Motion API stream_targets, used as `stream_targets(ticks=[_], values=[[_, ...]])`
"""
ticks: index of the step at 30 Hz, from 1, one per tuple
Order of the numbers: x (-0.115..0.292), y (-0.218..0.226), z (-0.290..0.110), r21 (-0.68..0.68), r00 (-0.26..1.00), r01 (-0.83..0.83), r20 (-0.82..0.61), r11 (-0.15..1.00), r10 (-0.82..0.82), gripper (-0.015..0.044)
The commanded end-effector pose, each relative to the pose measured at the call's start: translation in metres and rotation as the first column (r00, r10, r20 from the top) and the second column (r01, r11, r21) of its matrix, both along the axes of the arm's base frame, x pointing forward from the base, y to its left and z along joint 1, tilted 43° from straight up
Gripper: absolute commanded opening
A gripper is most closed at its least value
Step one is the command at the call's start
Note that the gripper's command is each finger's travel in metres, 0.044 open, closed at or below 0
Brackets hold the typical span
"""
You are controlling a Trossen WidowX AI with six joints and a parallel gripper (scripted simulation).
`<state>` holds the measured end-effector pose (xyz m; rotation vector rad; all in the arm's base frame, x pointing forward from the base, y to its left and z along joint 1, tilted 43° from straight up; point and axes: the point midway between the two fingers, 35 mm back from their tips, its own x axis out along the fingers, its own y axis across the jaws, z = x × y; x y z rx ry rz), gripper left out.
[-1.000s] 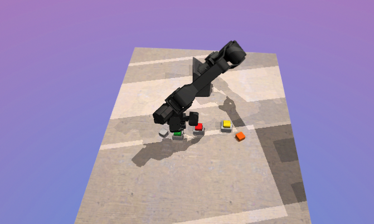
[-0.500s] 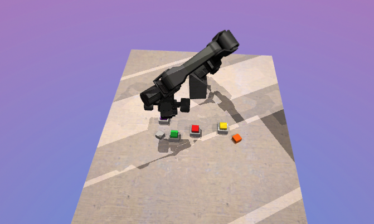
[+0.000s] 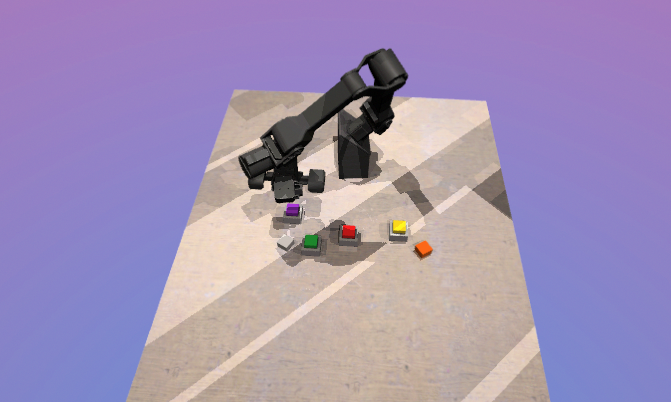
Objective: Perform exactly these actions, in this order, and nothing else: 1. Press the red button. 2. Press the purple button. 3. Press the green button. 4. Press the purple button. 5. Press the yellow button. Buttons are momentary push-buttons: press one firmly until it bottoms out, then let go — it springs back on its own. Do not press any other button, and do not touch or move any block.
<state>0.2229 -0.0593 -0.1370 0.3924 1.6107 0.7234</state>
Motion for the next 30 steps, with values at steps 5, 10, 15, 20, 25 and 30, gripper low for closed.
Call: stream_targets(ticks=[5,10,15,20,25,30], values=[[-0.008,0.012,-0.011,0.010,1.000,0.005,-0.015,1.000,-0.005,0.0020],[-0.010,0.017,-0.017,0.011,1.000,0.006,-0.015,1.000,-0.005,0.0020],[-0.011,0.023,-0.023,0.011,1.000,0.006,-0.015,1.000,-0.005,0.0020],[-0.013,0.028,-0.029,0.011,1.000,0.006,-0.015,1.000,-0.005,0.0020],[-0.015,0.033,-0.035,0.012,1.000,0.005,-0.015,1.000,-0.005,0.0020],[-0.015,0.034,-0.036,0.012,1.000,0.005,-0.015,1.000,-0.005,0.0020]])
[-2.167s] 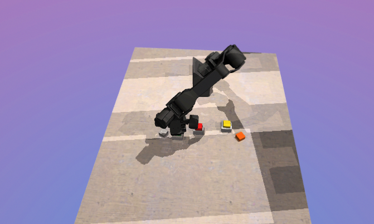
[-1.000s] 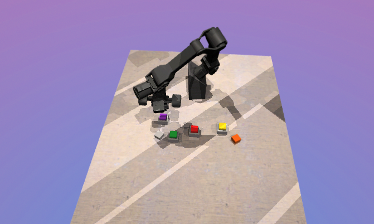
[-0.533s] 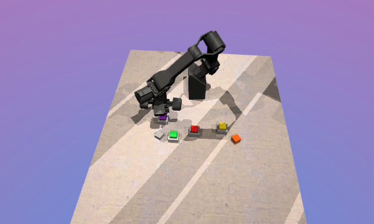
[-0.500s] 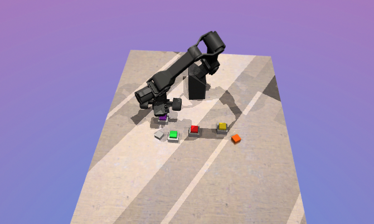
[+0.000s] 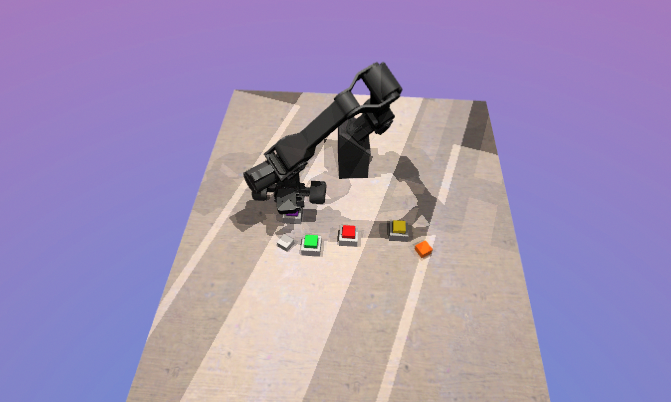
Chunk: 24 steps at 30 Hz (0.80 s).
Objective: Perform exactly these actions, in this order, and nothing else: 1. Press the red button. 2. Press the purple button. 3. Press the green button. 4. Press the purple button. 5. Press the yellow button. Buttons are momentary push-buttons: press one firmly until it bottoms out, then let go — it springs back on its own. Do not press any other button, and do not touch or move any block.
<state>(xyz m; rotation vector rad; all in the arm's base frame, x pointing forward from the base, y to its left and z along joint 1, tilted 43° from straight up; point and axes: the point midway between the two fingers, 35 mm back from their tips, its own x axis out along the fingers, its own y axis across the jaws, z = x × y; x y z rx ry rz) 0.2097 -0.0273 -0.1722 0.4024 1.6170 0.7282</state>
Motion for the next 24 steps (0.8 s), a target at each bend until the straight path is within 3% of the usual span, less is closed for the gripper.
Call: stream_targets(ticks=[1,14,24], values=[[-0.002,0.002,0.000,0.005,1.000,0.005,-0.006,1.000,-0.005,0.0020],[0.000,-0.001,0.001,0.001,1.000,0.000,-0.002,1.000,0.000,0.0020],[0.012,-0.041,0.047,0.001,1.000,0.005,-0.006,1.000,-0.005,0.0020]])
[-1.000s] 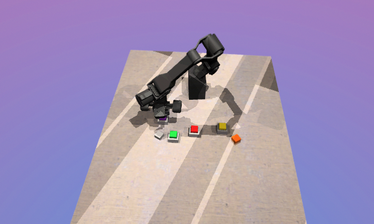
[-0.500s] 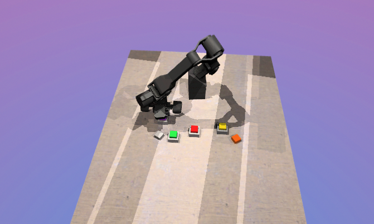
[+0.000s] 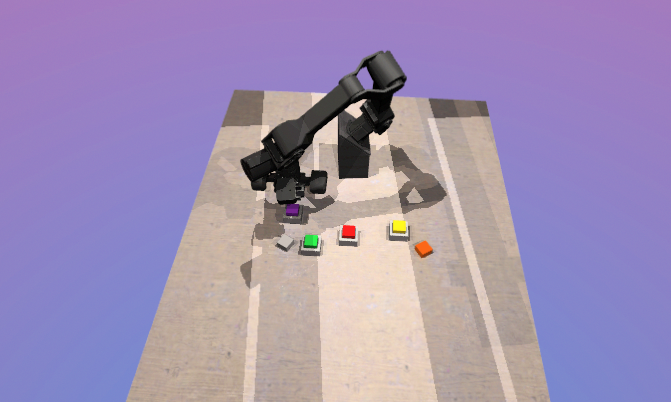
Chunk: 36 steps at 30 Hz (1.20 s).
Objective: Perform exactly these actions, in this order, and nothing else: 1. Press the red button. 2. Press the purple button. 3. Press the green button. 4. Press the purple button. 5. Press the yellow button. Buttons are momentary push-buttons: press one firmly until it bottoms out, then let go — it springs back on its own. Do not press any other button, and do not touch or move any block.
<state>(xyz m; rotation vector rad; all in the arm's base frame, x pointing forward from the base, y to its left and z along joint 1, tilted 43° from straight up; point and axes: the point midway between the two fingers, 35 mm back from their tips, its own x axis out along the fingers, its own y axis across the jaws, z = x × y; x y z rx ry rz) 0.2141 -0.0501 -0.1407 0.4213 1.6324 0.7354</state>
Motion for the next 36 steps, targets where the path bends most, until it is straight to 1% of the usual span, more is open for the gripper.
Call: stream_targets(ticks=[1,3,6,9,13,17,20,23,25,31,36], values=[[0.011,-0.029,0.029,-0.012,1.000,0.003,0.015,1.000,-0.003,0.0020],[0.012,-0.038,0.040,-0.012,1.000,0.003,0.014,1.000,-0.003,0.0020],[0.012,-0.038,0.040,-0.012,1.000,0.003,0.014,1.000,-0.003,0.0020],[0.025,-0.023,0.057,-0.030,1.000,0.008,0.015,1.000,-0.007,0.0020],[0.048,0.027,0.104,-0.059,1.000,0.018,0.023,0.998,-0.017,0.0020],[0.053,0.084,0.151,-0.059,0.999,0.023,0.030,0.998,-0.022,0.0020],[0.043,0.128,0.185,-0.041,0.999,0.021,0.029,0.999,-0.020,0.0020],[0.022,0.168,0.217,-0.011,1.000,0.011,0.019,1.000,-0.011,0.0020],[0.010,0.184,0.230,0.004,1.000,0.004,0.011,1.000,-0.004,0.0020],[0.008,0.187,0.230,0.006,1.000,0.003,0.010,1.000,-0.003,0.0020],[-0.003,0.224,0.188,0.009,1.000,0.003,0.010,1.000,-0.003,0.0020]])
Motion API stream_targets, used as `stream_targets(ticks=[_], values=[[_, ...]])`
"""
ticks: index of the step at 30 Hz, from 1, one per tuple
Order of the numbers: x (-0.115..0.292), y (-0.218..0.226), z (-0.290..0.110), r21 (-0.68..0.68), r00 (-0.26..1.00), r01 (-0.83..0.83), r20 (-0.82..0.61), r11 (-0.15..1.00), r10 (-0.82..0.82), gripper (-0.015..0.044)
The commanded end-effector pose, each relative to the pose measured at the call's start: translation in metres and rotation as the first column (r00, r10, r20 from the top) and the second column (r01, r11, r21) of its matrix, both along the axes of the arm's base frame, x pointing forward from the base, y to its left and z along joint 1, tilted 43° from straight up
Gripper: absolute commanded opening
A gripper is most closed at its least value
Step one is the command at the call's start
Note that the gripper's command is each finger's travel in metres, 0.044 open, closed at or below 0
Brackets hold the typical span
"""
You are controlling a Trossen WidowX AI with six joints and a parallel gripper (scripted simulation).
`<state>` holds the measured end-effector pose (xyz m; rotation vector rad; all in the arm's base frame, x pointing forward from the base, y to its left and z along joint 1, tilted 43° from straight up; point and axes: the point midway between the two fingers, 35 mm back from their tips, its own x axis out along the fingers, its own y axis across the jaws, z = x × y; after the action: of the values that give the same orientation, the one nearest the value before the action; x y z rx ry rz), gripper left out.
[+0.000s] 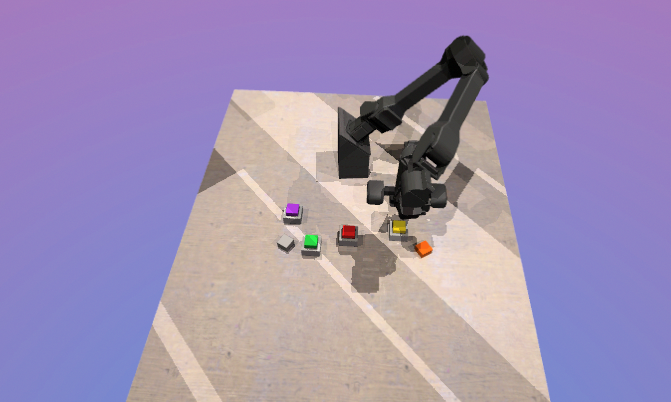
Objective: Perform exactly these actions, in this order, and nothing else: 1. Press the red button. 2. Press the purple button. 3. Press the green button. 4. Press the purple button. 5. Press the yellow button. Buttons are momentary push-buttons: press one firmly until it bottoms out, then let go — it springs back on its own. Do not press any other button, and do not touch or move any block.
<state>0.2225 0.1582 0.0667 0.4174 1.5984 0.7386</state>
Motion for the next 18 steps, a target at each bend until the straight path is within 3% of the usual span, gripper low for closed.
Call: stream_targets(ticks=[1,18], values=[[-0.012,0.018,-0.021,0.003,1.000,-0.004,-0.023,1.000,0.004,0.0020],[-0.016,0.032,-0.037,0.003,1.000,-0.004,-0.023,1.000,0.004,0.0020]])
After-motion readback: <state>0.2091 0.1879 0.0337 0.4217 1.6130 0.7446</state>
